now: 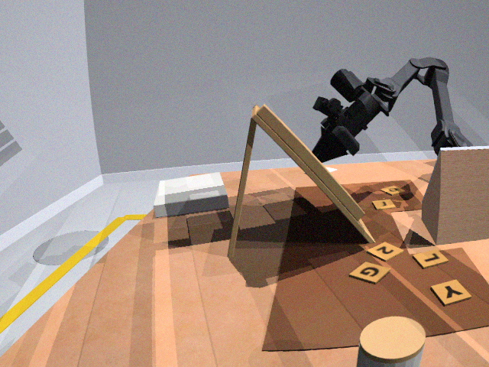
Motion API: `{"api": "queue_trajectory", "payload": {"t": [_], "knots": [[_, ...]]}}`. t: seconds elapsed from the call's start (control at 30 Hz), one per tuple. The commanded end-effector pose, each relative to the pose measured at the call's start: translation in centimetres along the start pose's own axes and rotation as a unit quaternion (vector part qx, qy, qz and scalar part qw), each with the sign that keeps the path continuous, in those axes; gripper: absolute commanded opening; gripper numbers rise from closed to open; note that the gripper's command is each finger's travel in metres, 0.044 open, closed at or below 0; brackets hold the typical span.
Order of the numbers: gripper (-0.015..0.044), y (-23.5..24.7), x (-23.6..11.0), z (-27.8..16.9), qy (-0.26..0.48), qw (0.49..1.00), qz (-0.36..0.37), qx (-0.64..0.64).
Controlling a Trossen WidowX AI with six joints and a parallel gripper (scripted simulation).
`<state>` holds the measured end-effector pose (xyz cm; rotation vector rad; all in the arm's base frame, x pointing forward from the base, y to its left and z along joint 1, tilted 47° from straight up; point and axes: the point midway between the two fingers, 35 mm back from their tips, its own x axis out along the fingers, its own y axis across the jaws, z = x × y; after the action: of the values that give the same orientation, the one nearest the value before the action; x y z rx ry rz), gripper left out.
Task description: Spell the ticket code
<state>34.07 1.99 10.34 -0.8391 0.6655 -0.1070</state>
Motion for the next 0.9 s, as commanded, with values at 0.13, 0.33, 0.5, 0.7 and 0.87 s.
{"api": "queue_trajectory", "payload": {"t": [0.13, 0.33, 0.5, 0.7, 0.87], "knots": [[0.0000, 0.7, 0.0, -0.1, 0.002, 1.000, 0.000, 0.000], [0.0000, 1.2, 0.0, -0.1, 0.002, 1.000, 0.000, 0.000], [0.0000, 1.6, 0.0, -0.1, 0.002, 1.000, 0.000, 0.000], [0.0000, 2.0, 0.0, -0.1, 0.002, 1.000, 0.000, 0.000], [0.0000, 2.5, 0.0, -0.1, 0.002, 1.000, 0.000, 0.000]]}}
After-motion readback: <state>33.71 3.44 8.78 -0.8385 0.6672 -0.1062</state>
